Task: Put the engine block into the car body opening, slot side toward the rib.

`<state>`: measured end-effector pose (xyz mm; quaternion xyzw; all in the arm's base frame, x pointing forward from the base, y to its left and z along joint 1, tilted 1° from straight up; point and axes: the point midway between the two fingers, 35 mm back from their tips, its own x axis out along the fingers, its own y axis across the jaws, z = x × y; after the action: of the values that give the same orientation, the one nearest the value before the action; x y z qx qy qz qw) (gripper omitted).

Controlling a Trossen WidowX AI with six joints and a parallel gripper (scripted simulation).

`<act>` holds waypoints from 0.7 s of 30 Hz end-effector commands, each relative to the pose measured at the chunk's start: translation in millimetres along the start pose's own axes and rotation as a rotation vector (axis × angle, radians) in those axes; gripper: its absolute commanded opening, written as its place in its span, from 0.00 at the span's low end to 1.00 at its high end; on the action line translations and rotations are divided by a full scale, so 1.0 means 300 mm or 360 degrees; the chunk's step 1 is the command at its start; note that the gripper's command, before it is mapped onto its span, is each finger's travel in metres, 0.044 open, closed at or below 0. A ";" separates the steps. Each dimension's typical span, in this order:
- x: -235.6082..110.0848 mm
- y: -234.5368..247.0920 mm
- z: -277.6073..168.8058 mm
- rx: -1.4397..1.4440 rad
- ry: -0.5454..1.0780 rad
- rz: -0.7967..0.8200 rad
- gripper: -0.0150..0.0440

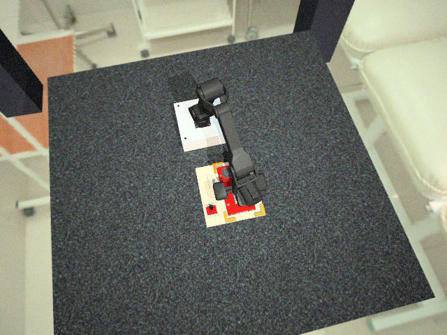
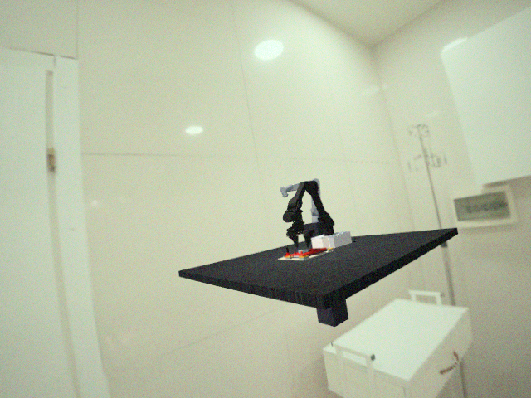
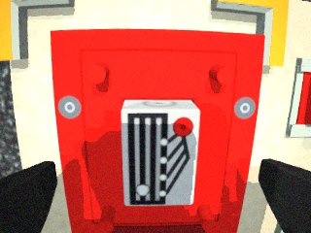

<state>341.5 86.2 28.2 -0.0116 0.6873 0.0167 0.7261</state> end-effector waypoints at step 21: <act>0.003 -0.002 -0.007 0.0006 0.0001 -0.0008 0.25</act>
<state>339.2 86.1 27.3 -0.0113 0.6883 0.0165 0.7251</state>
